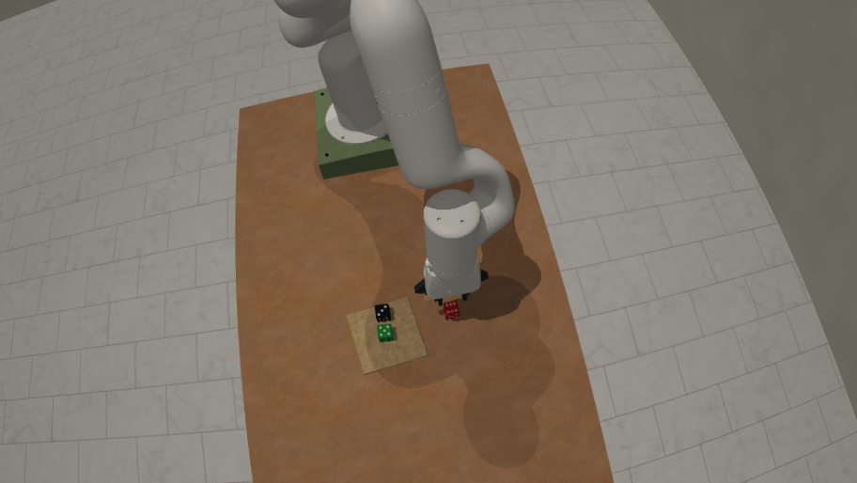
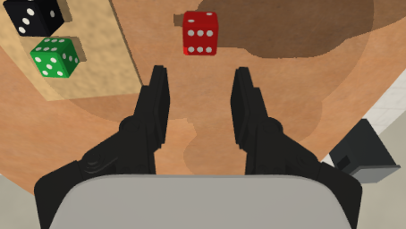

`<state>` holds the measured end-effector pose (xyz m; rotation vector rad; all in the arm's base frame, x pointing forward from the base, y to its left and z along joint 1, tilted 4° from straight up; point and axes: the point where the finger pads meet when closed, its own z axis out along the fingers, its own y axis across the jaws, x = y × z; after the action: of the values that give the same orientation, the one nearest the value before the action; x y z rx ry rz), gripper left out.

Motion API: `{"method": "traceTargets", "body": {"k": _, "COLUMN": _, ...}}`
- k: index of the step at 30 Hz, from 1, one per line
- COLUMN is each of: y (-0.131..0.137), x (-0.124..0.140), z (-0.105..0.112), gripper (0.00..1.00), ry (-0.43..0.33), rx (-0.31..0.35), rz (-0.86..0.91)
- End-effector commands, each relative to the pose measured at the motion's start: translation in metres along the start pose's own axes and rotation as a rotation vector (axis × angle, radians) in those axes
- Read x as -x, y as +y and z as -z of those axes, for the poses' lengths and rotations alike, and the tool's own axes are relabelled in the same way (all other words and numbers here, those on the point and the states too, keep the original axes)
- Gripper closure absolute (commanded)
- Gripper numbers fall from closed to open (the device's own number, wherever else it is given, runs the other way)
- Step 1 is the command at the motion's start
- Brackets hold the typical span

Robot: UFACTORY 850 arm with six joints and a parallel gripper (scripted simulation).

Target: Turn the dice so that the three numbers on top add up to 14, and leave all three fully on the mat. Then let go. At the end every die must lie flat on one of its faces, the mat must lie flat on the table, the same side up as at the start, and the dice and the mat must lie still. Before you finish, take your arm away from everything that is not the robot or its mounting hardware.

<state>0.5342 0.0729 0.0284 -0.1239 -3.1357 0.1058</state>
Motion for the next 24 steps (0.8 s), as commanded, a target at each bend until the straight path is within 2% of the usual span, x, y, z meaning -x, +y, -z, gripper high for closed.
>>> {"method": "traceTargets", "body": {"k": 1, "y": 0.0002, "x": 0.0009, "z": 0.0008, "gripper": 0.53, "ry": -0.002, "rx": 0.000, "rz": 0.000}}
{"method": "traceTargets", "body": {"k": 24, "y": 0.0002, "x": 0.0009, "z": -0.0022, "gripper": 0.53, "ry": -0.001, "rx": 0.001, "rz": 0.000}}
